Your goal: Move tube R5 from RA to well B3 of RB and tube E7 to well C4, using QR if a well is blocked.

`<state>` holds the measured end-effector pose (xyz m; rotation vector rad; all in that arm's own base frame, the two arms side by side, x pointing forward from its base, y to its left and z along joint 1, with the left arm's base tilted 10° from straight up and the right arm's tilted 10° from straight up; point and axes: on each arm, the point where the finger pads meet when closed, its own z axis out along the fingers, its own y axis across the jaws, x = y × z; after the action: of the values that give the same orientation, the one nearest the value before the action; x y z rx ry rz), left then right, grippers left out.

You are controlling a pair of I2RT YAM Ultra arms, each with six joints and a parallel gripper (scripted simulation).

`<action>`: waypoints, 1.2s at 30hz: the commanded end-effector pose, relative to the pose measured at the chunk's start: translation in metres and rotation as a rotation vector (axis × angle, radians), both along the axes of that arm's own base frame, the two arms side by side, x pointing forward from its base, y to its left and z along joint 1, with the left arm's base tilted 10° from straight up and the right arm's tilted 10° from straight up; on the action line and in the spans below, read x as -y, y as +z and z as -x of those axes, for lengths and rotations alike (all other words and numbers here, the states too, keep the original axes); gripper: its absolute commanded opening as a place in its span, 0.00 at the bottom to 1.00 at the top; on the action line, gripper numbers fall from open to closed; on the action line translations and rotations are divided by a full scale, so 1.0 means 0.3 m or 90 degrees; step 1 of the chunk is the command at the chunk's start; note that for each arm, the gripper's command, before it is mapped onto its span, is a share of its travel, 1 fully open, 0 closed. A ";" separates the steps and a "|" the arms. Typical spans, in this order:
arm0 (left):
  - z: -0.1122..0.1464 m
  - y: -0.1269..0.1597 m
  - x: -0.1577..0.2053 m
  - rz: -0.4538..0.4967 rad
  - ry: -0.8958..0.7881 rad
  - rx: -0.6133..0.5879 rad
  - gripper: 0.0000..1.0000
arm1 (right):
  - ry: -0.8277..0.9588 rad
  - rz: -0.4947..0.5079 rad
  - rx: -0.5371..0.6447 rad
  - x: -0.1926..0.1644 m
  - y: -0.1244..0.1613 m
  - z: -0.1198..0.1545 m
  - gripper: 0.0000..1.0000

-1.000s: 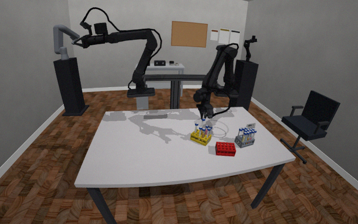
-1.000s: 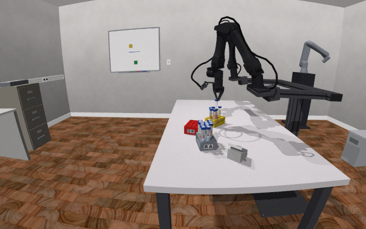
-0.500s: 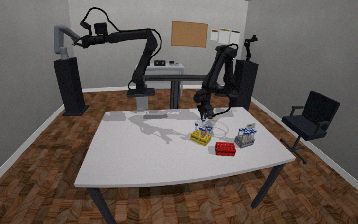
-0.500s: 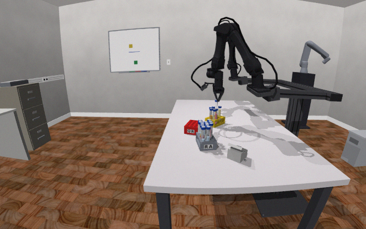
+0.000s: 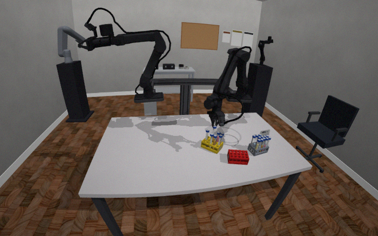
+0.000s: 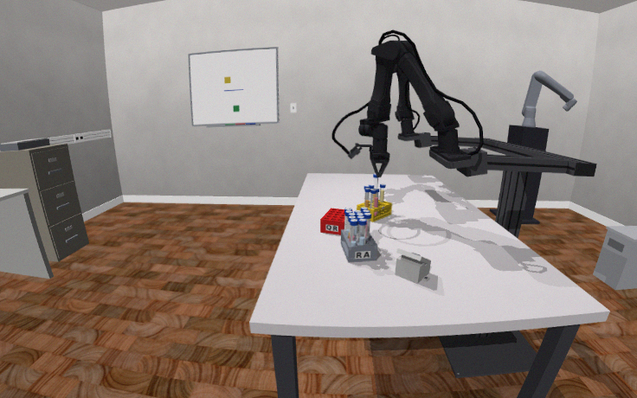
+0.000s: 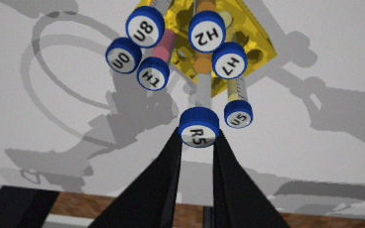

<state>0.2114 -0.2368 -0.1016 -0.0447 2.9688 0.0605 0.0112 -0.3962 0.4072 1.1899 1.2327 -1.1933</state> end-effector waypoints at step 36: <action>-0.029 -0.037 0.029 0.010 -0.004 0.013 0.00 | -0.014 0.032 0.006 -0.039 0.083 0.028 0.00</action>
<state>0.2102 -0.2323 -0.1152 -0.0446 2.9746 0.0741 0.0112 -0.3962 0.4072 1.1899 1.2327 -1.1933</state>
